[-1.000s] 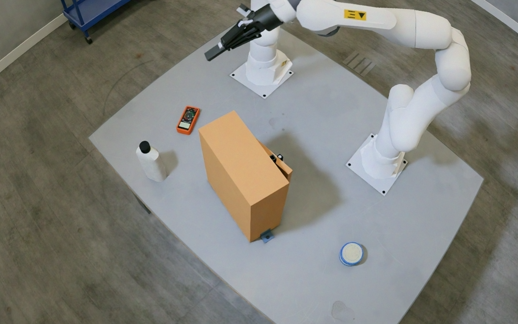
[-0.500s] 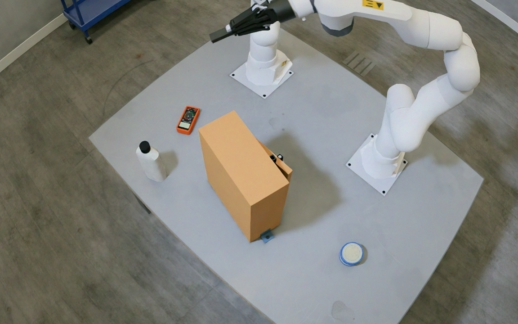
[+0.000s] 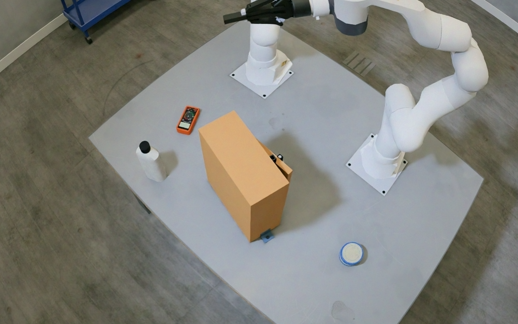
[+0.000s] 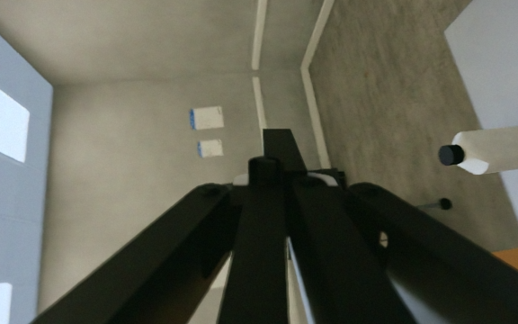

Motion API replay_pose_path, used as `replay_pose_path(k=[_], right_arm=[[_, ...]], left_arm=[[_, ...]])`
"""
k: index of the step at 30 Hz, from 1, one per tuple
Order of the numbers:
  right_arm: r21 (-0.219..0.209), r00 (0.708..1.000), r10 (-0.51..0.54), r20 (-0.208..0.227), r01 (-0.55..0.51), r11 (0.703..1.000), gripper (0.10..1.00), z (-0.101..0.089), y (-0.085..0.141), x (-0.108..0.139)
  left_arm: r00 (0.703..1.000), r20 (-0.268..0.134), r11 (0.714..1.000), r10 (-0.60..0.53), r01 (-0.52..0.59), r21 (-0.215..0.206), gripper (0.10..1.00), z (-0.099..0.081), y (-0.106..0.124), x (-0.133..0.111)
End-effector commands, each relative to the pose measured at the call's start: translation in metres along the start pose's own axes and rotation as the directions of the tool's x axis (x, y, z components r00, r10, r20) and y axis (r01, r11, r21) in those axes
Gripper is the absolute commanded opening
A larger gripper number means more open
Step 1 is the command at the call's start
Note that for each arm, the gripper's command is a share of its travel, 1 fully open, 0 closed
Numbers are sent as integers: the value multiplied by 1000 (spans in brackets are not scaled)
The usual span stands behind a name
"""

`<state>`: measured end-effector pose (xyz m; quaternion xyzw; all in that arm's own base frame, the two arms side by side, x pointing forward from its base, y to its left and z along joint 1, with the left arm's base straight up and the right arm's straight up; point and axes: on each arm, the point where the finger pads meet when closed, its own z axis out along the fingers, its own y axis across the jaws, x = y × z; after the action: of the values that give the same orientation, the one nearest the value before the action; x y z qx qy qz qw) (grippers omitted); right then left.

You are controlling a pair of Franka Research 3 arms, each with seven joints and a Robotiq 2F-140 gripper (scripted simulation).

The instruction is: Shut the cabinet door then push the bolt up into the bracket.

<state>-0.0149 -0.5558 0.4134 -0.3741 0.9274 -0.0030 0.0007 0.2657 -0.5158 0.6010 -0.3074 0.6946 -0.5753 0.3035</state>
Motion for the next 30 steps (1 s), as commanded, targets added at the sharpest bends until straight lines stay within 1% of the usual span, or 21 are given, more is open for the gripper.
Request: replay_pose_path(k=[1, 6, 9, 13, 15, 17, 18, 30], right_arm=[[0, 1000, 0, 0, 0, 1000, 1000, 0, 0, 0], [0, 1000, 0, 0, 0, 1000, 1000, 0, 0, 0], [0, 1000, 0, 0, 0, 1000, 1000, 0, 0, 0], [0, 1000, 0, 0, 0, 1000, 1000, 0, 0, 0], [0, 1000, 0, 0, 0, 1000, 1000, 0, 0, 0], [0, 1000, 0, 0, 0, 1000, 1000, 0, 0, 0], [0, 1000, 0, 0, 0, 1000, 1000, 0, 0, 0], [0, 1000, 0, 0, 0, 1000, 1000, 0, 0, 0]], left_arm=[[997, -31, 996, 76, -74, 57, 99, -12, 2, 12], [979, -45, 977, 197, -192, 95, 99, -26, 13, 23], [961, -49, 958, 271, -265, 108, 99, -32, 25, 28], [932, -52, 929, 360, -352, 116, 99, -39, 42, 32], [916, -53, 913, 399, -391, 115, 99, -41, 52, 33], [916, -53, 913, 399, -391, 115, 99, -41, 52, 33], [895, -54, 893, 443, -435, 112, 99, -43, 63, 34], [805, -59, 806, 591, -586, 76, 99, -48, 112, 27]])
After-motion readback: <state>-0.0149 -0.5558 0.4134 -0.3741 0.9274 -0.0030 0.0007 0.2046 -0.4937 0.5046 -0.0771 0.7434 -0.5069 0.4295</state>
